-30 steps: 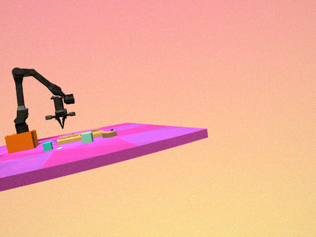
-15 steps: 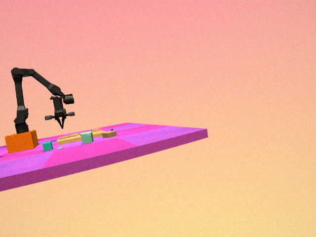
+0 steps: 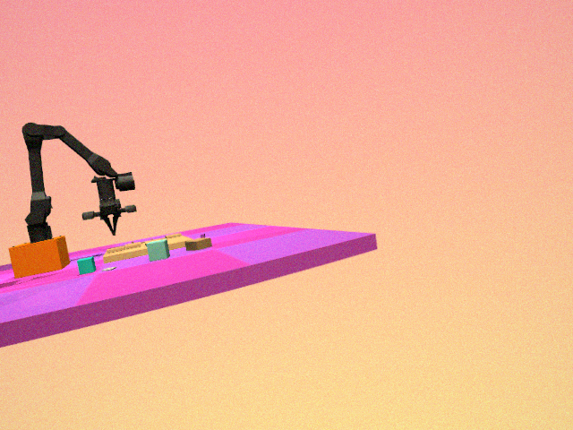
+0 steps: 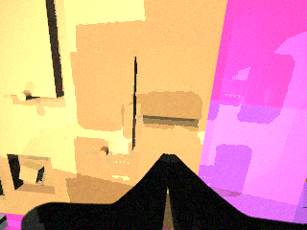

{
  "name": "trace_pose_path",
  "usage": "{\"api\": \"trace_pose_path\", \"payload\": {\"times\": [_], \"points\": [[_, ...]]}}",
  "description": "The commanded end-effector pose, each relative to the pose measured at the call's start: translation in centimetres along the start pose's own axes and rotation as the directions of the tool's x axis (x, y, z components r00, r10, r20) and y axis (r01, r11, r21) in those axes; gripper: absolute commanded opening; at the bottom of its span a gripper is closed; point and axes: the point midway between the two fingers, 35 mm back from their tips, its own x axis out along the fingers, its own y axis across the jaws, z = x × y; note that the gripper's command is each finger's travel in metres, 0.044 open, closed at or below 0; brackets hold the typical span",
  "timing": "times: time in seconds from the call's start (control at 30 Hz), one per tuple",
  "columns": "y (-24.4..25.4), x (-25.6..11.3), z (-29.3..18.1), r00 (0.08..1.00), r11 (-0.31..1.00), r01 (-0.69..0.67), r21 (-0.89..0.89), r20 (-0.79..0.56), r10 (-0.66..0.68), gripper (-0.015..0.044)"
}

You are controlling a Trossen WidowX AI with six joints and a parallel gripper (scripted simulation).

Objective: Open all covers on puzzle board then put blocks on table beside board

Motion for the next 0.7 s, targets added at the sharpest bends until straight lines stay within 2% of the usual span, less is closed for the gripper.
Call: {"api": "trace_pose_path", "payload": {"times": [0.0, 0.67], "points": [[0.0, 0.4, 0.0, 1.000, 1.000, -0.001, 0.004, 0.003, 0.001, 0.0000], [0.1, 2.4, 0.1, 1.000, 1.000, 0.000, 0.004, 0.003, 0.000, 0.0000]]}}
